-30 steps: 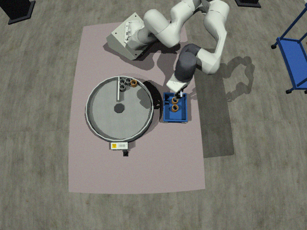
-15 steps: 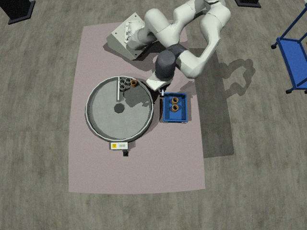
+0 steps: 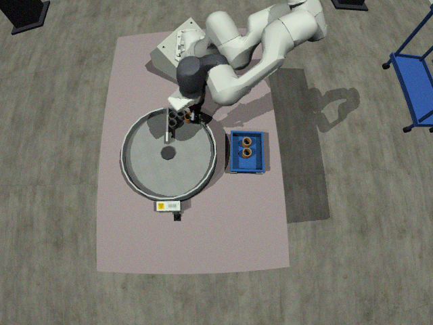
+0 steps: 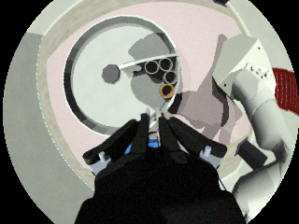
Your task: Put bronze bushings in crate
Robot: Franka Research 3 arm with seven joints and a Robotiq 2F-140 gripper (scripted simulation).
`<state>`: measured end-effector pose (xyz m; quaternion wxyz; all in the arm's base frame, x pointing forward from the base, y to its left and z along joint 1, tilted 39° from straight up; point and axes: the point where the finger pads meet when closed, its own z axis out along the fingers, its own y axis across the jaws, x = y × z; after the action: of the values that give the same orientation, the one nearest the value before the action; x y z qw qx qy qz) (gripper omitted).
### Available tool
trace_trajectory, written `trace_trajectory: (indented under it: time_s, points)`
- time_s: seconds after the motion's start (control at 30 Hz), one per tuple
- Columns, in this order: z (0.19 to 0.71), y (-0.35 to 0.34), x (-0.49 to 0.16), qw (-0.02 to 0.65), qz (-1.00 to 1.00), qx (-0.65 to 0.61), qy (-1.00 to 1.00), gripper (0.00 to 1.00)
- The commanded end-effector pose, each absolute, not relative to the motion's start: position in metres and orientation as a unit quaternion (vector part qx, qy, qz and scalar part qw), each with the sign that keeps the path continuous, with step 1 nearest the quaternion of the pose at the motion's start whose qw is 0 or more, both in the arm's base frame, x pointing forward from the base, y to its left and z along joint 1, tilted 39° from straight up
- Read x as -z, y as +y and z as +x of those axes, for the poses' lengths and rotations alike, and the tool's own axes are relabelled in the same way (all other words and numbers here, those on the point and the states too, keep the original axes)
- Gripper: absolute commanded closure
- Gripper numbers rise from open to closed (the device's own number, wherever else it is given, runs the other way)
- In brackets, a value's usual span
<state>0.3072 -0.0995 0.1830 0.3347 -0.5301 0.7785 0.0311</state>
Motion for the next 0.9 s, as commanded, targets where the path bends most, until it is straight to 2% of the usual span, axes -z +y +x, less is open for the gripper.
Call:
trace_trajectory:
  time_s: [0.0, 0.1, 0.87]
  points:
    - [0.299, -0.112, -0.175, 0.325, -0.593, 0.004, 0.736, 0.9]
    - [0.272, -0.124, -0.148, 0.331, -0.594, 0.002, 0.733, 0.9]
    - [0.271, -0.124, -0.148, 0.331, -0.594, 0.002, 0.733, 0.9]
